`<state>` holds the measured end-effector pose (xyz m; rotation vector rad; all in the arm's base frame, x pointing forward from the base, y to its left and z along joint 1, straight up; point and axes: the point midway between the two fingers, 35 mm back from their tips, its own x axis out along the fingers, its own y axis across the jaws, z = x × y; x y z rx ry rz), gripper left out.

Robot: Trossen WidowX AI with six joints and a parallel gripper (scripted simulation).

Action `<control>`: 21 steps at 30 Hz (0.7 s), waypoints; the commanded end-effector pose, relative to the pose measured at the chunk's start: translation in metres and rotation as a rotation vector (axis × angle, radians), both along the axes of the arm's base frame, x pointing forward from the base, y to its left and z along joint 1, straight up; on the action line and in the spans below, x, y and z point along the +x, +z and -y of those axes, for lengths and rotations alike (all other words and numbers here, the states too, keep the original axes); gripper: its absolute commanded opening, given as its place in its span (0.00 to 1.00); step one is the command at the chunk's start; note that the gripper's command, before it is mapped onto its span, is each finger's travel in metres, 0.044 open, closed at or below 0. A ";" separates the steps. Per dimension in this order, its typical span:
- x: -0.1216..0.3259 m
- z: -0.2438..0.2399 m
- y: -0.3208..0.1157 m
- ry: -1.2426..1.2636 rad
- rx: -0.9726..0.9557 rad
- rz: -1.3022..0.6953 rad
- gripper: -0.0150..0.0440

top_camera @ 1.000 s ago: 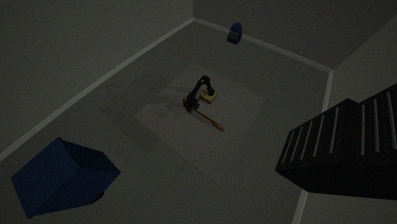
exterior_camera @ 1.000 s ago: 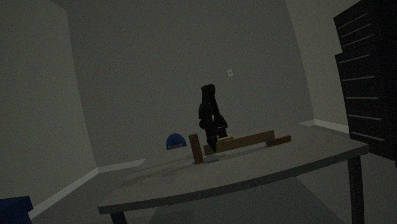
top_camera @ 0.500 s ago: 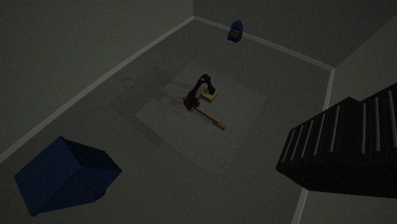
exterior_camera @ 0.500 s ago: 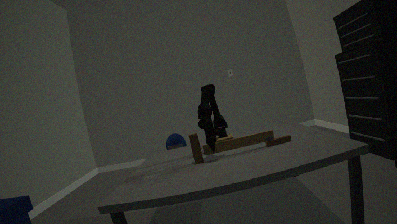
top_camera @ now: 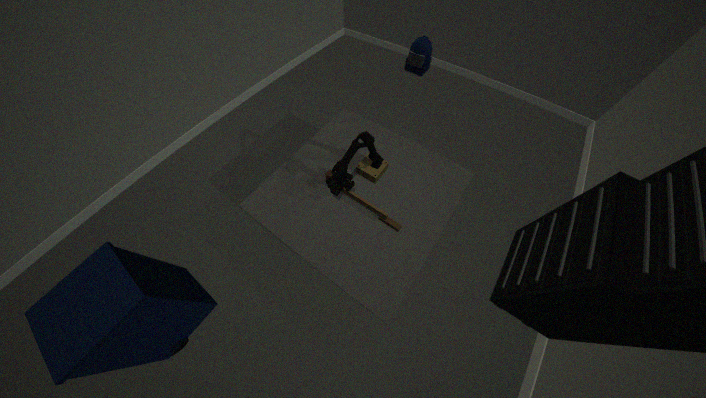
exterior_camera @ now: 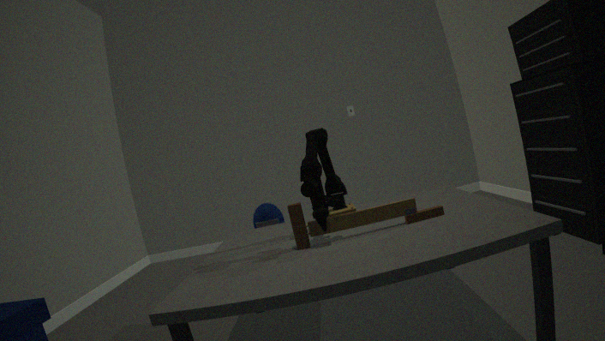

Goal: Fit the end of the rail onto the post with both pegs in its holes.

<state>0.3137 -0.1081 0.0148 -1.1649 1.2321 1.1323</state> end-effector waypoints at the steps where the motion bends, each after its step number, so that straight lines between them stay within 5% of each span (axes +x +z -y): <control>1: 0.000 0.003 0.000 0.002 -0.004 0.002 0.25; 21: 0.000 0.009 0.001 0.002 -0.005 0.002 0.25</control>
